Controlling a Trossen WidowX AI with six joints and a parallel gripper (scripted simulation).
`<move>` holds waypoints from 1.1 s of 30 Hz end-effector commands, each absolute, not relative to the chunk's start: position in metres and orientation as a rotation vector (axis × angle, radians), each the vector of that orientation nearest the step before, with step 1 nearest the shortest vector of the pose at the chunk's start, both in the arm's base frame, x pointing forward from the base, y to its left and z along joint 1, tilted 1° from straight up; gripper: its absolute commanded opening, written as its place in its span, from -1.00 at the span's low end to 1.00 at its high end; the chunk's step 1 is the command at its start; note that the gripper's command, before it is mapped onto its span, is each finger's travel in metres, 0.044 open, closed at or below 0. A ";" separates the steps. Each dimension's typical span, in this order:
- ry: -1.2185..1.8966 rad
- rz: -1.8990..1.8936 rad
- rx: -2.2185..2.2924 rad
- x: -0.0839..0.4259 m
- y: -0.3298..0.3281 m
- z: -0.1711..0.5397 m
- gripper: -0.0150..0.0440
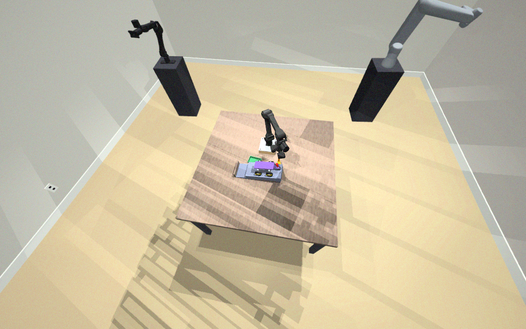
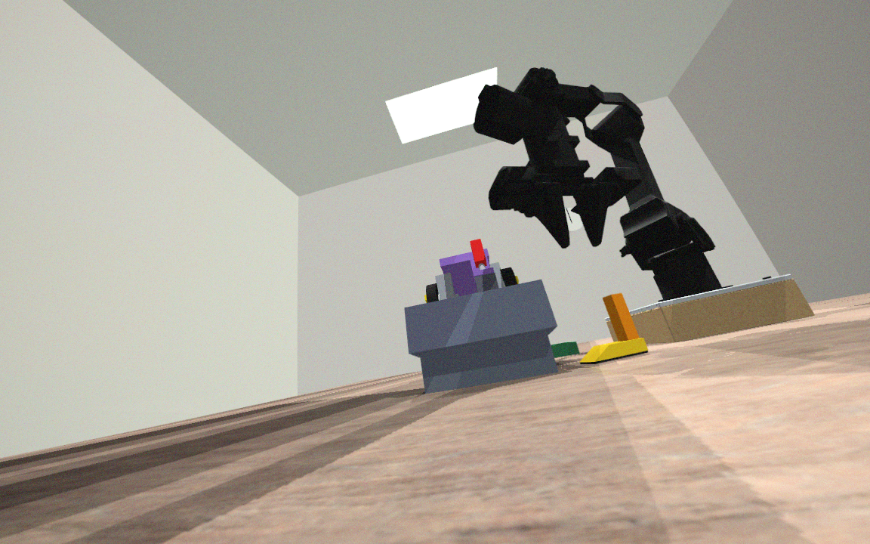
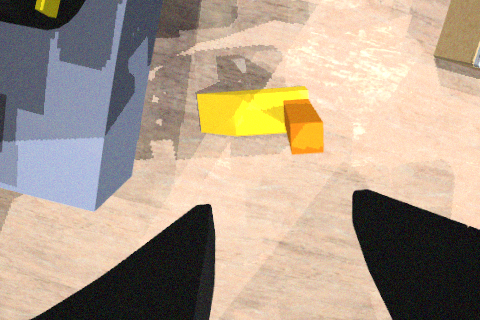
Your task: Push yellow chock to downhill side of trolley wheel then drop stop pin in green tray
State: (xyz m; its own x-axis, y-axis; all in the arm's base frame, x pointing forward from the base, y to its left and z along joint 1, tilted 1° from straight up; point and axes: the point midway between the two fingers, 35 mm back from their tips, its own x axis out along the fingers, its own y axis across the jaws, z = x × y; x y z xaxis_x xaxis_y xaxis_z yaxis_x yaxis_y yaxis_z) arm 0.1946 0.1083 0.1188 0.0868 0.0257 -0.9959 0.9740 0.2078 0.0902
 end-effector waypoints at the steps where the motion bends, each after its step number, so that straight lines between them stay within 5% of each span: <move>1: 1.279 -1.033 1.076 0.182 0.106 0.115 0.15; 33: 1.279 -1.033 1.076 0.185 0.107 0.058 0.15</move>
State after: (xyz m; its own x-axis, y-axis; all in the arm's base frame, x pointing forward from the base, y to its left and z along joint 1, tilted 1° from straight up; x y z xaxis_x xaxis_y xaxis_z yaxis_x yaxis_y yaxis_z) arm 0.1881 0.1075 0.0668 0.0464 0.0101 -0.9989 0.9773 0.2066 0.0475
